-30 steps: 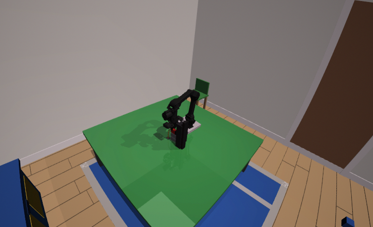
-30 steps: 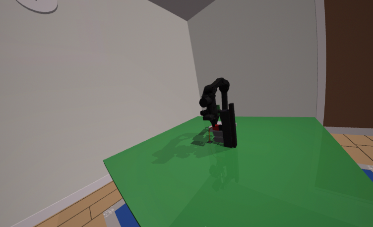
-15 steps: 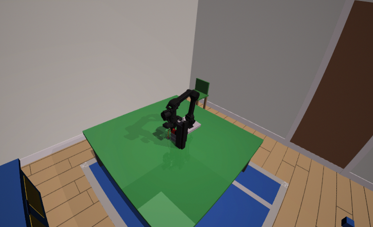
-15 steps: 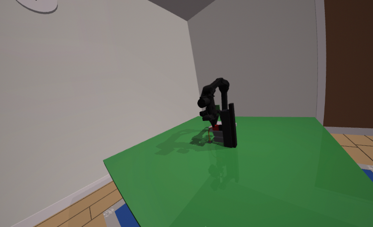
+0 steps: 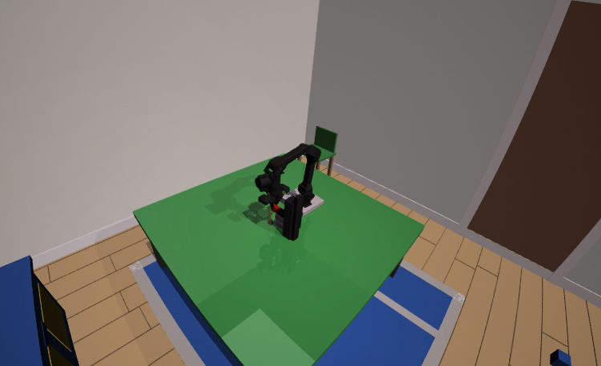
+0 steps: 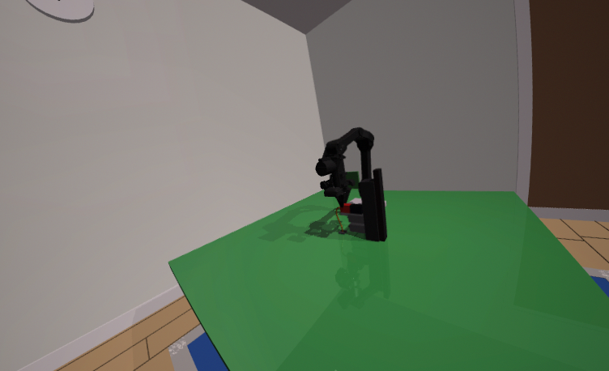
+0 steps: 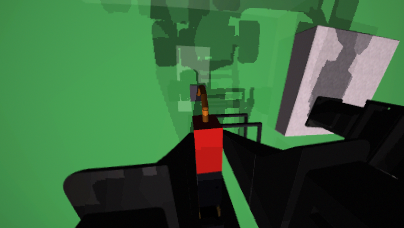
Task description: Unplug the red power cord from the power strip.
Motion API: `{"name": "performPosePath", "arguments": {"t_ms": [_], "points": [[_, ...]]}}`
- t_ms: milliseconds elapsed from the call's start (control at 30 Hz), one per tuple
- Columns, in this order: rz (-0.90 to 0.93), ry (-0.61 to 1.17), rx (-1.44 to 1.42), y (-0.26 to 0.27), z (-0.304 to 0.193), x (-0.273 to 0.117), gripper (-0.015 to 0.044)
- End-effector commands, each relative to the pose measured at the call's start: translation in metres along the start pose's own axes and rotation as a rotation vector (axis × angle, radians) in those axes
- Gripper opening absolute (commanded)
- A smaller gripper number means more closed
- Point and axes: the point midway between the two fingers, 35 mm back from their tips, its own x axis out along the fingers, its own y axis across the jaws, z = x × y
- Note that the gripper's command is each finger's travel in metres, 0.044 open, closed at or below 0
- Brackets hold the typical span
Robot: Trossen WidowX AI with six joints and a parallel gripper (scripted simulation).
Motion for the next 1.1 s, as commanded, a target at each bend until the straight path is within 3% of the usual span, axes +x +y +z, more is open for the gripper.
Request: {"name": "performPosePath", "arguments": {"t_ms": [0, 433, 567, 733, 1067], "points": [[0.001, -0.012, 0.021, -0.001, 0.014, -0.001, 0.0], [-0.001, -0.011, 0.022, -0.001, 0.006, 0.0, 0.0341], [-0.001, -0.013, 0.022, 0.0, 0.024, -0.004, 0.044], [-0.001, -0.017, 0.022, -0.002, 0.065, -0.013, 0.044], [-0.001, -0.017, 0.022, -0.002, 0.066, -0.013, 0.044]]}}
